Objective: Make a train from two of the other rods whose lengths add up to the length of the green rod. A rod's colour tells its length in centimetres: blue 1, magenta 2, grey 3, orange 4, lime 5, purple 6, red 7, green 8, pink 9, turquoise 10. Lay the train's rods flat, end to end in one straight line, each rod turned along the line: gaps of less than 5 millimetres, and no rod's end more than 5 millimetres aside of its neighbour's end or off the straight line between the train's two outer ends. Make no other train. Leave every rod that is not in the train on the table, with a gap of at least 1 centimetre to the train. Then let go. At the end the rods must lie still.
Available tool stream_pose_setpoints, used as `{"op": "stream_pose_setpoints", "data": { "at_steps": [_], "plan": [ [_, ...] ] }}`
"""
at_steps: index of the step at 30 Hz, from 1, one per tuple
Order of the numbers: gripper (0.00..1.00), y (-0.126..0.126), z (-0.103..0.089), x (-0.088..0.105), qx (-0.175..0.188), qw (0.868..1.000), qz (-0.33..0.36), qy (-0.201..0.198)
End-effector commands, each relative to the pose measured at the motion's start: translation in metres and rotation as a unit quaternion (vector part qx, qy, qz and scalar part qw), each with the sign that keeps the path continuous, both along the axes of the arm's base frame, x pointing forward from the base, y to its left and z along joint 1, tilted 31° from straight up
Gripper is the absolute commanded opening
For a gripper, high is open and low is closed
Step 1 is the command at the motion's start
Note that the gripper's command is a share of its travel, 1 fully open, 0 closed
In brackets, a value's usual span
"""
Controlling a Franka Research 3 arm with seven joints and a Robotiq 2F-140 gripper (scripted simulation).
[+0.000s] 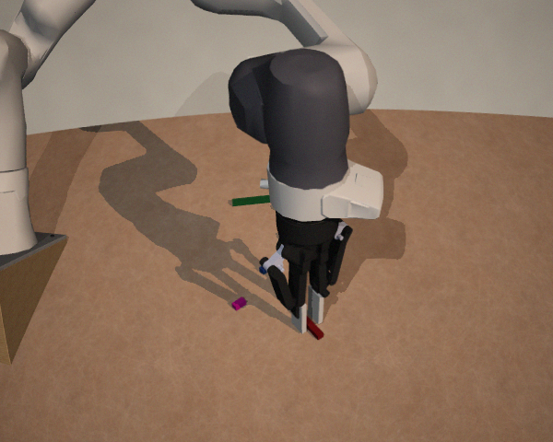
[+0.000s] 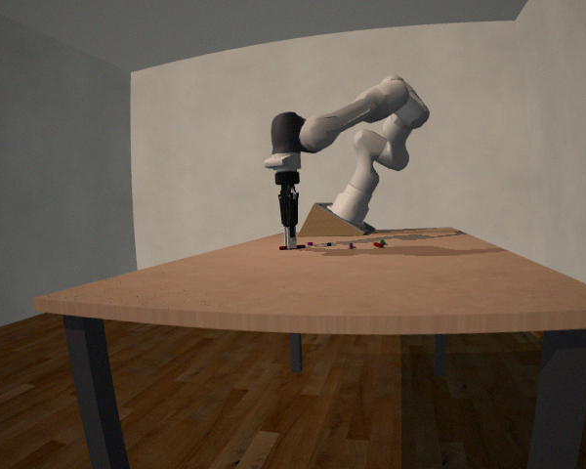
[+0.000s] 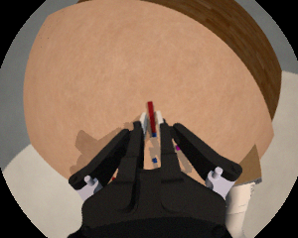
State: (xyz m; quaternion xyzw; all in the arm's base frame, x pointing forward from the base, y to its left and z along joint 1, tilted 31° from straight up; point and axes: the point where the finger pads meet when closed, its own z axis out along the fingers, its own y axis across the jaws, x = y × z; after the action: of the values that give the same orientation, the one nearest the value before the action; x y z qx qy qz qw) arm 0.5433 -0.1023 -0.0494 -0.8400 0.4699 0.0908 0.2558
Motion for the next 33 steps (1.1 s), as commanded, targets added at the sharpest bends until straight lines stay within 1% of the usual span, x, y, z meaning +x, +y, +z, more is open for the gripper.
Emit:
{"op": "stream_pose_setpoints", "data": {
  "at_steps": [1,5,10,12,18,21,25,26,33],
  "plan": [
    [0.15,-0.004,0.007,0.000,-0.001,1.000,0.001,-0.002],
    [0.15,-0.012,0.021,-0.001,-0.001,1.000,0.001,-0.002],
    [0.15,-0.026,0.044,-0.003,-0.001,1.000,0.001,-0.002],
    [0.15,-0.026,0.044,-0.003,-0.001,1.000,0.001,-0.002],
    [0.15,-0.041,0.068,-0.006,-0.001,1.000,0.001,-0.002],
    [0.15,-0.044,0.074,-0.007,-0.001,1.000,0.001,-0.002],
    [0.15,-0.045,0.075,-0.007,-0.001,1.000,0.001,-0.002],
    [1.00,-0.045,0.075,-0.007,-0.001,1.000,0.001,-0.002],
    [1.00,-0.045,0.075,-0.007,-0.001,1.000,0.001,-0.002]
  ]
}}
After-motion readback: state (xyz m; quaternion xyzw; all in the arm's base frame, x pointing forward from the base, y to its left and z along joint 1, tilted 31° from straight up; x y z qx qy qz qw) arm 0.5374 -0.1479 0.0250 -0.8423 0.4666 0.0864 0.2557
